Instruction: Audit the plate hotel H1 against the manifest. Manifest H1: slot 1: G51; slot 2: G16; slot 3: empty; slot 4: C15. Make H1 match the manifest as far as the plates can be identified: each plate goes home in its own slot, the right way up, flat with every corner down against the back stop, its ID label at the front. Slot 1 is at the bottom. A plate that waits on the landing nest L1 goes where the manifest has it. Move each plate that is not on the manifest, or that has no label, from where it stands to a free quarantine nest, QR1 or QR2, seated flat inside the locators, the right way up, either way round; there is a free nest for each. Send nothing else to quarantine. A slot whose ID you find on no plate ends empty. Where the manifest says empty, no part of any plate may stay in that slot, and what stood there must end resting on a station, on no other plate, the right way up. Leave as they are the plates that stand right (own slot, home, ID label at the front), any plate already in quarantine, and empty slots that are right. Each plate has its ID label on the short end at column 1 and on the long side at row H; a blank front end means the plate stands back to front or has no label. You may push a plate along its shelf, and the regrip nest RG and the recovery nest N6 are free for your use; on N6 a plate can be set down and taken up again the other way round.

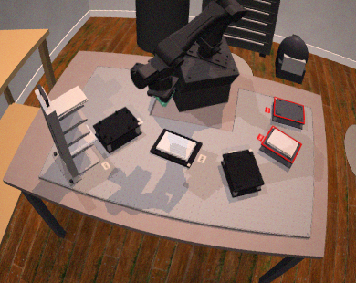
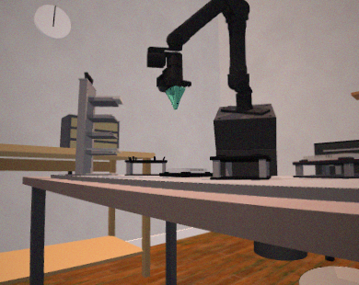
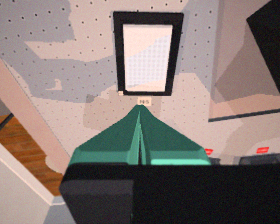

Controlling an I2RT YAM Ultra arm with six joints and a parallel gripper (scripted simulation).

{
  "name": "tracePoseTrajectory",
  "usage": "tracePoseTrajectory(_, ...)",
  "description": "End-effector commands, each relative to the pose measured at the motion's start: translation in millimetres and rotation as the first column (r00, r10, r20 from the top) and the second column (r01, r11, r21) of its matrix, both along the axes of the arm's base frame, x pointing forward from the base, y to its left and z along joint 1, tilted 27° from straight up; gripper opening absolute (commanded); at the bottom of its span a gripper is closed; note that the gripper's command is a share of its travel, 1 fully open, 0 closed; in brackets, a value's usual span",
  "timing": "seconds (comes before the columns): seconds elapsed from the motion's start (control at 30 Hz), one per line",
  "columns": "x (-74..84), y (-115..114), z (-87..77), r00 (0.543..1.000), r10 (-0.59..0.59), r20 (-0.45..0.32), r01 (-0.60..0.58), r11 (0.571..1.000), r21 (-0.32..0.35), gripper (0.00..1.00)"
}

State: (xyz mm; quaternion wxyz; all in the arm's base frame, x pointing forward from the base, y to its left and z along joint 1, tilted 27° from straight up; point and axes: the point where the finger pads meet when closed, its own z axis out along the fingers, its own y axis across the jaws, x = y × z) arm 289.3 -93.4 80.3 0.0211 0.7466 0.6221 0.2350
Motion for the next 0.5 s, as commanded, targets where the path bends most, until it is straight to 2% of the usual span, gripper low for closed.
tracePoseTrajectory(0.0, 1.1, -4.5, 6.5, 0.999, -0.032, 0.012, 0.032, 0.999, -0.02, 0.0)
tracePoseTrajectory(0.47, -10.2, 40.7, 13.2, 0.999, -0.031, 0.012, 0.031, 0.999, -0.018, 0.0)
